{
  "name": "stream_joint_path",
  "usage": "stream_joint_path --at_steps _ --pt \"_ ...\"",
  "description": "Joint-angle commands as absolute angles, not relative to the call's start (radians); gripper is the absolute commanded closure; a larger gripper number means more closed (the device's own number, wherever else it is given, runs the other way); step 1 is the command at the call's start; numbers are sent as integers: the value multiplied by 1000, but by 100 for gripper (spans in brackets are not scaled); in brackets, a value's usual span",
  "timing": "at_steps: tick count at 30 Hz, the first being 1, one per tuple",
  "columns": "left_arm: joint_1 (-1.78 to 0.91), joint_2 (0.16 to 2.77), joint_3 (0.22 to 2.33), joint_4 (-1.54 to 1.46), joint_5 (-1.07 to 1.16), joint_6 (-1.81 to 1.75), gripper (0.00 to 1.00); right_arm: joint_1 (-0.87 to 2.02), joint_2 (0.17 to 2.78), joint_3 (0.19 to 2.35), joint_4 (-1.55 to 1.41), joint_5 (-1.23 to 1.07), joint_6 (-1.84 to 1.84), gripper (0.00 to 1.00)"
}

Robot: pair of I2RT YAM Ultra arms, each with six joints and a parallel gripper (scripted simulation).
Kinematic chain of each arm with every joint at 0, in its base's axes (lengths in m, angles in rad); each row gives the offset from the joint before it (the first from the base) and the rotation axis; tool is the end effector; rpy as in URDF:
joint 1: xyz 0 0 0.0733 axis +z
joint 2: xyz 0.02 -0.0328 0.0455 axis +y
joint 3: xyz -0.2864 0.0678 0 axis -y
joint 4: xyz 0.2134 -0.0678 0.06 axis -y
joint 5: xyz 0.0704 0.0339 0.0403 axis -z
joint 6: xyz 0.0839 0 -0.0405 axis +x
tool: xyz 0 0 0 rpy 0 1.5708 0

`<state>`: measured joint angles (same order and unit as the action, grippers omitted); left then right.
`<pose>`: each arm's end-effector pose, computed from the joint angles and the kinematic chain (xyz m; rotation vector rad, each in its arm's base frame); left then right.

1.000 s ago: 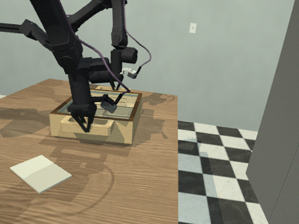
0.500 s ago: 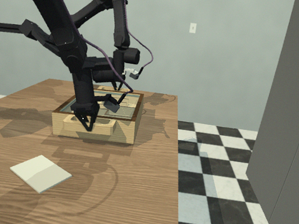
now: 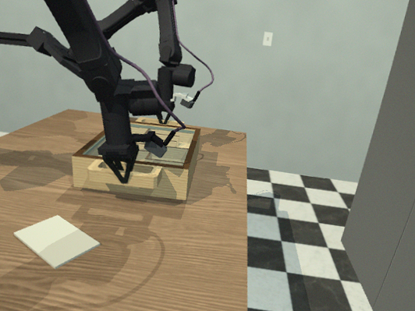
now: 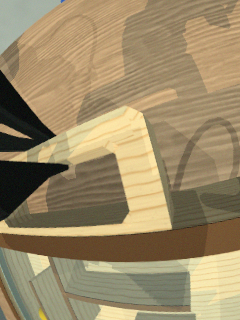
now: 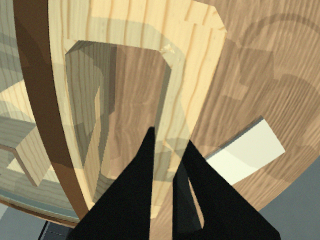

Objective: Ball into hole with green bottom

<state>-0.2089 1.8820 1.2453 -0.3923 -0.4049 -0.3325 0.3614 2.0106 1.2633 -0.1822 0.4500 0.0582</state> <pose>0.3894 -0.0476 0.1863 -0.2966 2.4864 0.3088 0.4114 0.1177 0.1598 -0.1823 2.4026 -0.3717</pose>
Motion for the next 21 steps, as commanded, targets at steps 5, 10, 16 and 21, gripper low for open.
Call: stream_joint_path --at_steps 5,10,16,21 --pt "-196 1819 1168 -249 -413 -280 100 391 1948 1201 -44 519 61 100" --pt "-164 1820 1191 -307 -339 -259 100 419 1932 1246 -186 572 93 100" --pt "-185 1872 1292 -427 -358 -281 100 390 2016 1351 -290 537 86 100" --pt "-211 1830 1207 -327 -449 -317 100 372 1951 1246 -79 467 39 100"
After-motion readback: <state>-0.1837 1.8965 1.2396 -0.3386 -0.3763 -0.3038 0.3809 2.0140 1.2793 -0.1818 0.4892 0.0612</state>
